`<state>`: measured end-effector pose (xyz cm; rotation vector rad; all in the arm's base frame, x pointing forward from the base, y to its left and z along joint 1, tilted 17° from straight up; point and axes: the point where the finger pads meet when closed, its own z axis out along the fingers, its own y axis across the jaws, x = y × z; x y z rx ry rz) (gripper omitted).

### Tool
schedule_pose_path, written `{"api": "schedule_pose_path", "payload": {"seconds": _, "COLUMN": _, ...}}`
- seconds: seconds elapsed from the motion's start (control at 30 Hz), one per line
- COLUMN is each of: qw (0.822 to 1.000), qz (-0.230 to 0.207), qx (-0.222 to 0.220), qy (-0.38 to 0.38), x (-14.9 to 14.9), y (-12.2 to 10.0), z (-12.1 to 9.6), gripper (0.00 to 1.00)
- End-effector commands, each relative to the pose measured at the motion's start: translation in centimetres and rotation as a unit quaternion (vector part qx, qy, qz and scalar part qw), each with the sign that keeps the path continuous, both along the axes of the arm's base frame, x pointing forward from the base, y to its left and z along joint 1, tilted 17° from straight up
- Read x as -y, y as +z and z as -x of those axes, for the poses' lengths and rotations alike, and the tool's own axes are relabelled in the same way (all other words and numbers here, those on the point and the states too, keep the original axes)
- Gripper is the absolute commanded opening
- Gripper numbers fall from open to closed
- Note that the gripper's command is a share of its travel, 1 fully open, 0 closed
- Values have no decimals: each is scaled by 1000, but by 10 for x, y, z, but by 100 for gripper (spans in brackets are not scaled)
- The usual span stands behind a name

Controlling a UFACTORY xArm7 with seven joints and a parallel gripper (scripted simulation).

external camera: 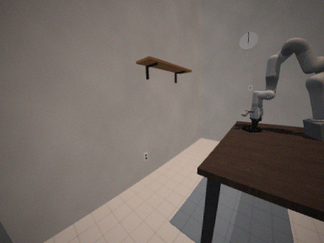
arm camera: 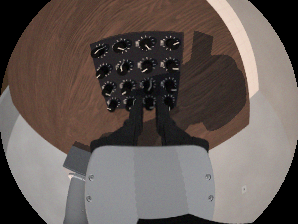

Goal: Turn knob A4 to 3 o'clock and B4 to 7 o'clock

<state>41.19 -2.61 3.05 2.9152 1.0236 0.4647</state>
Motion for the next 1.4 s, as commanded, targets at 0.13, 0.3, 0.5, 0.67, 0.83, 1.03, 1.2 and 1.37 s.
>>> {"api": "schedule_pose_path", "payload": {"seconds": 0.13, "qw": 1000, "qz": 0, "qx": 1, "qy": 0, "x": 0, "y": 1, "z": -1, "gripper": 8}}
{"api": "schedule_pose_path", "payload": {"seconds": 0.3, "qw": 1000, "qz": 0, "qx": 1, "qy": 0, "x": 0, "y": 1, "z": -1, "gripper": 8}}
{"api": "schedule_pose_path", "payload": {"seconds": 0.5, "qw": 1000, "qz": 0, "qx": 1, "qy": 0, "x": 0, "y": 1, "z": -1, "gripper": 8}}
{"api": "schedule_pose_path", "payload": {"seconds": 0.67, "qw": 1000, "qz": 0, "qx": 1, "qy": 0, "x": 0, "y": 1, "z": -1, "gripper": 8}}
{"api": "schedule_pose_path", "payload": {"seconds": 0.83, "qw": 1000, "qz": 0, "qx": 1, "qy": 0, "x": 0, "y": 1, "z": -1, "gripper": 8}}
{"api": "schedule_pose_path", "payload": {"seconds": 1.03, "qw": 1000, "qz": 0, "qx": 1, "qy": 0, "x": 0, "y": 1, "z": -1, "gripper": 8}}
{"api": "schedule_pose_path", "payload": {"seconds": 1.2, "qw": 1000, "qz": 1, "qx": 1, "qy": 1, "x": 0, "y": 1, "z": -1, "gripper": 8}}
{"api": "schedule_pose_path", "payload": {"seconds": 1.37, "qw": 1000, "qz": 2, "qx": 2, "qy": 6, "x": 0, "y": 1, "z": -1, "gripper": 8}}
